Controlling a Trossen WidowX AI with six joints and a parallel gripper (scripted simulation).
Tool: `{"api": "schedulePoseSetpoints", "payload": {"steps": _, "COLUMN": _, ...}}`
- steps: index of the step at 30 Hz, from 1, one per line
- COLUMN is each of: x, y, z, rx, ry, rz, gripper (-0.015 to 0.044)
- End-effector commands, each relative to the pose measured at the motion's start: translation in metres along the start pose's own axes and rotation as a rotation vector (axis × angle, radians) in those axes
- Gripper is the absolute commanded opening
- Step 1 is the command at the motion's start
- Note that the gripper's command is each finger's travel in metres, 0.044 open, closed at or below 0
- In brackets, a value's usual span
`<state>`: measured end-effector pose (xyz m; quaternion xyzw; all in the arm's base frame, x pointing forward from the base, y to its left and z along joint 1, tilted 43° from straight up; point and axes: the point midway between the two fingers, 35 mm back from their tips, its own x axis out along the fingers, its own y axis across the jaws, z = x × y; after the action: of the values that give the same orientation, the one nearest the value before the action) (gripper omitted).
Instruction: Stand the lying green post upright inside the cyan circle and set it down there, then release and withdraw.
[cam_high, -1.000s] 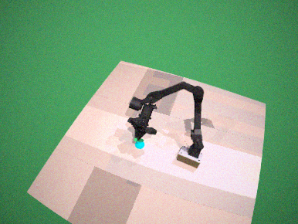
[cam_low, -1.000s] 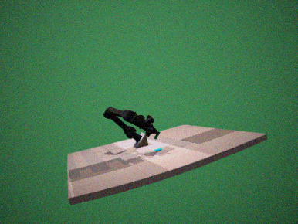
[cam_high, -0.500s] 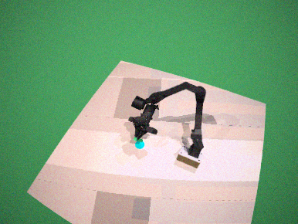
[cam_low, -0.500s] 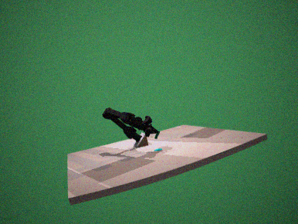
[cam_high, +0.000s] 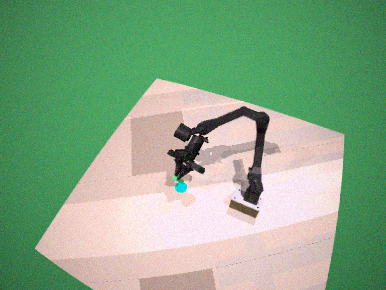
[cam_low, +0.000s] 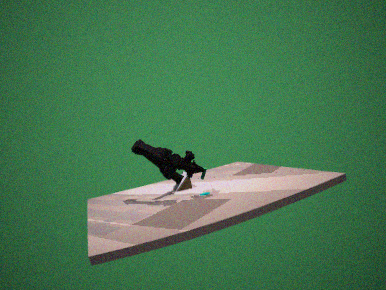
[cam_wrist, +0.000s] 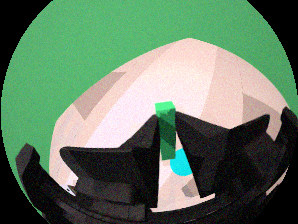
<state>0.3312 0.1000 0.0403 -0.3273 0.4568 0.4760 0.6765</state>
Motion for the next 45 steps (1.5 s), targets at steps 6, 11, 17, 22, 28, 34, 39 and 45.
{"api": "schedulePoseSetpoints", "payload": {"steps": 6, "x": -0.004, "y": 0.001, "z": 0.001, "rx": -0.030, "ry": -0.074, "rz": -0.013, "gripper": 0.0023}}
{"api": "schedulePoseSetpoints", "payload": {"steps": 11, "x": -0.007, "y": 0.001, "z": 0.001, "rx": -0.044, "ry": -0.110, "rz": -0.023, "gripper": 0.0023}}
{"api": "schedulePoseSetpoints", "payload": {"steps": 17, "x": -0.010, "y": 0.001, "z": 0.002, "rx": -0.062, "ry": -0.153, "rz": -0.037, "gripper": 0.0023}}
{"api": "schedulePoseSetpoints", "payload": {"steps": 22, "x": -0.012, "y": 0.001, "z": 0.002, "rx": -0.078, "ry": -0.188, "rz": -0.049, "gripper": 0.0023}}
{"api": "schedulePoseSetpoints", "payload": {"steps": 28, "x": -0.016, "y": 0.001, "z": 0.002, "rx": -0.098, "ry": -0.229, "rz": -0.065, "gripper": 0.0023}}
{"api": "schedulePoseSetpoints", "payload": {"steps": 34, "x": -0.019, "y": 0.001, "z": 0.002, "rx": -0.119, "ry": -0.270, "rz": -0.082, "gripper": 0.0023}}
{"api": "schedulePoseSetpoints", "payload": {"steps": 39, "x": -0.022, "y": 0.002, "z": 0.002, "rx": -0.137, "ry": -0.303, "rz": -0.097, "gripper": 0.0023}}
{"api": "schedulePoseSetpoints", "payload": {"steps": 45, "x": -0.026, "y": 0.002, "z": 0.002, "rx": -0.160, "ry": -0.342, "rz": -0.116, "gripper": 0.0023}}
